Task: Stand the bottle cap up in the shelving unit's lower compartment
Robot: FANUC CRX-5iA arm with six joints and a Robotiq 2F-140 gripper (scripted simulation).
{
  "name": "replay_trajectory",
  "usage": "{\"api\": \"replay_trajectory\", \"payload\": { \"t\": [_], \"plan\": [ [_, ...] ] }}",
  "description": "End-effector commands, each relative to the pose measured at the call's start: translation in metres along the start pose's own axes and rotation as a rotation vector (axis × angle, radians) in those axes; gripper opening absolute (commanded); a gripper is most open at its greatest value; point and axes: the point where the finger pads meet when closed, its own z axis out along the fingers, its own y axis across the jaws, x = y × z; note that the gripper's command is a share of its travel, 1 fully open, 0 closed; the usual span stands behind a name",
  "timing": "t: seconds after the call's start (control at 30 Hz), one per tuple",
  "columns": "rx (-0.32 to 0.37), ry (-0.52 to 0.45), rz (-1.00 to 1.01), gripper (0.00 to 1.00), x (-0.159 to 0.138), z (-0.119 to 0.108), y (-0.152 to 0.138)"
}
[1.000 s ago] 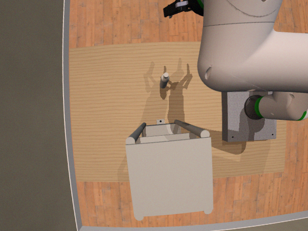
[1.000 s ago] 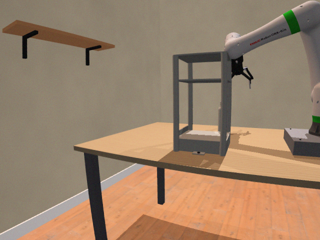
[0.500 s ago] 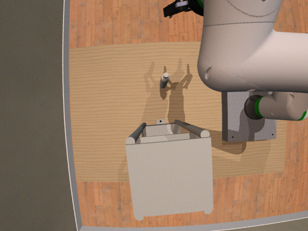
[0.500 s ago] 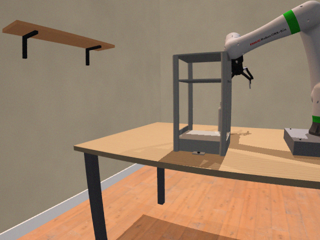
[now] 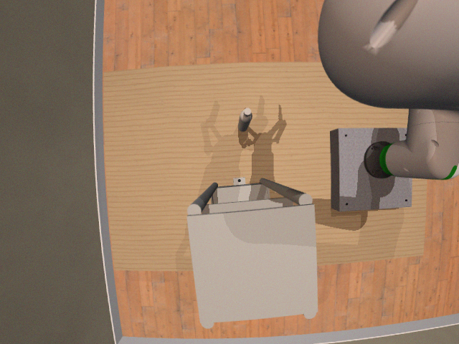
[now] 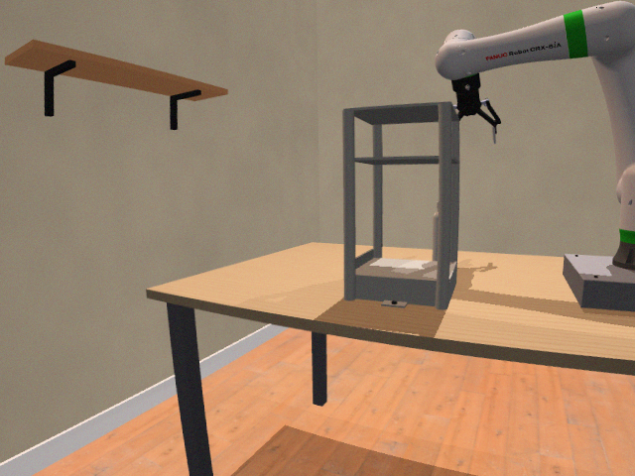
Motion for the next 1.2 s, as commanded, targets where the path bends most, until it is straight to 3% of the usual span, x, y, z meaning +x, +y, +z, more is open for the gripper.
{"api": "replay_trajectory", "payload": {
  "t": [0.0, 0.03, 0.1, 0.33, 0.43, 0.57, 0.6, 0.73, 1.07, 1.13, 1.17],
  "plan": [
    [-0.004, -0.007, -0.001, 1.00, 0.013, -0.020, 0.004],
    [-0.003, -0.010, -0.002, 1.00, 0.023, -0.038, 0.009],
    [-0.001, -0.013, -0.003, 1.00, 0.029, -0.050, 0.014],
    [0.000, -0.017, -0.002, 1.00, 0.028, -0.050, 0.013],
    [0.033, -0.120, 0.028, 1.00, -0.011, -0.046, -0.012],
    [0.043, -0.154, 0.037, 1.00, -0.025, -0.046, -0.021],
    [0.059, -0.217, 0.052, 1.00, -0.050, -0.047, -0.036],
    [0.076, -0.294, 0.068, 1.00, -0.080, -0.049, -0.054],
    [0.107, -0.510, 0.099, 1.00, -0.168, -0.069, -0.099],
    [0.107, -0.510, 0.099, 1.00, -0.168, -0.069, -0.099],
    [0.111, -0.567, 0.103, 1.00, -0.191, -0.077, -0.110]
  ]
}}
